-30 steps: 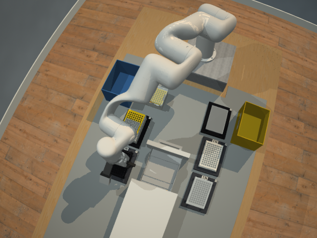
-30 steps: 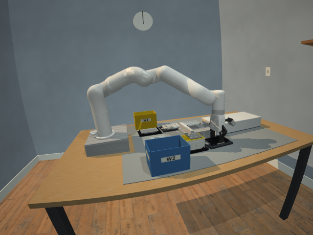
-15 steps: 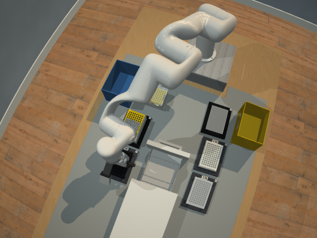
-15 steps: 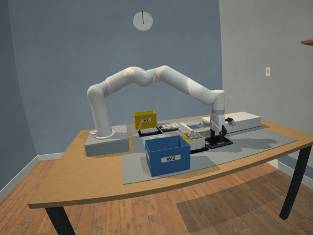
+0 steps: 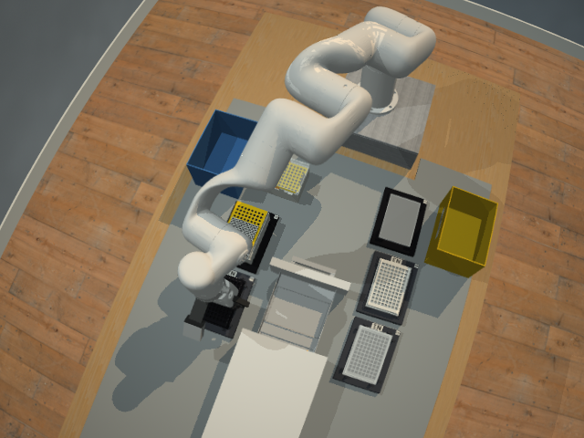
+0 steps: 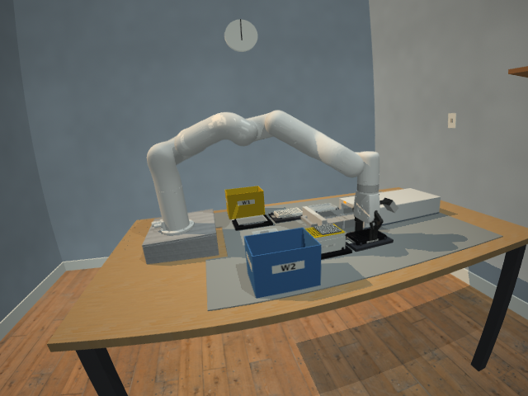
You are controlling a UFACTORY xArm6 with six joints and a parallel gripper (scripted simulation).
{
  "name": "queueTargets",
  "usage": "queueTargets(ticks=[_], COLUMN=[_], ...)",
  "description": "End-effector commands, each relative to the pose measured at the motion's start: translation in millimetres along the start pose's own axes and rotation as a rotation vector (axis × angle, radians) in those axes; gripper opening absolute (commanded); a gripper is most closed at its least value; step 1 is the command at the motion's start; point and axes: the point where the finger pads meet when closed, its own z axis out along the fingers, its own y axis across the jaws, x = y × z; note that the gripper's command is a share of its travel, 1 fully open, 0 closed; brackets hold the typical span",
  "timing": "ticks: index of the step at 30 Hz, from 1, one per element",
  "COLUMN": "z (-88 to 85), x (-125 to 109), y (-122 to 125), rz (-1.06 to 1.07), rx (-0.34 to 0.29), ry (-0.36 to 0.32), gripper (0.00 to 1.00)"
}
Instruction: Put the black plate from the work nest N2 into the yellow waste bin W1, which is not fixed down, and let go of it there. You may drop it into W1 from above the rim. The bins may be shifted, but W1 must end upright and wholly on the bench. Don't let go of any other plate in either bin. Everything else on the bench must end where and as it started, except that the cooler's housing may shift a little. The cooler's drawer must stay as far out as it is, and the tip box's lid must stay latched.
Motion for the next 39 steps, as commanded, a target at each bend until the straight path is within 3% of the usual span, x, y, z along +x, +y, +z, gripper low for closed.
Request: queueTargets(ticks=[1, 25, 39], z=[-3.1, -3.1, -12.5], x=[1.9, 1.9, 1.9], y=[0.6, 0.6, 0.6], rz=[0.0, 0.0, 0.0], rx=[-0.002, -0.002, -0.002], ry=[0.006, 0.006, 0.006], gripper=[0.0, 0.0, 0.0])
